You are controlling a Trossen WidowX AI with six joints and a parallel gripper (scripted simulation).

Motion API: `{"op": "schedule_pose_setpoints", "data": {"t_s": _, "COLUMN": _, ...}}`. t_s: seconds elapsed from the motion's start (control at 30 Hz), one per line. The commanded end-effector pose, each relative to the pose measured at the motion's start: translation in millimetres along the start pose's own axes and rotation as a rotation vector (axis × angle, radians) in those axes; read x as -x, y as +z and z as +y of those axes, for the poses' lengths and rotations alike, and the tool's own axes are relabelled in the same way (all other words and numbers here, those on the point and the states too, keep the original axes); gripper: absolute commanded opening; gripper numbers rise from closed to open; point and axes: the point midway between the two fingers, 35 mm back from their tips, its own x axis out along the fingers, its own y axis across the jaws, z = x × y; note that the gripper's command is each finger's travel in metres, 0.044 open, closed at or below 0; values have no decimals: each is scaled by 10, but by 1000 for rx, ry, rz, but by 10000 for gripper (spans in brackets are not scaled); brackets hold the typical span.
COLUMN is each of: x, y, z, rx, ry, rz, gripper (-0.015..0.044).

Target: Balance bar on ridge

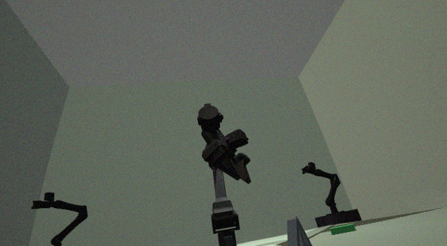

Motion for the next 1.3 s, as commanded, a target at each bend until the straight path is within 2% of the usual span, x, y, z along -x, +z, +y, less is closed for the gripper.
{"op": "schedule_pose_setpoints", "data": {"t_s": 0.0, "x": -15, "y": -165, "z": -211, "rx": 36, "ry": -28, "rz": 51, "gripper": 315}}
{"op": "schedule_pose_setpoints", "data": {"t_s": 0.6, "x": 21, "y": -970, "z": -797, "rx": 143, "ry": -62, "rz": 240, "gripper": 315}}
{"op": "schedule_pose_setpoints", "data": {"t_s": 1.27, "x": 164, "y": -2053, "z": -1086, "rx": 263, "ry": 27, "rz": 417, "gripper": 315}}
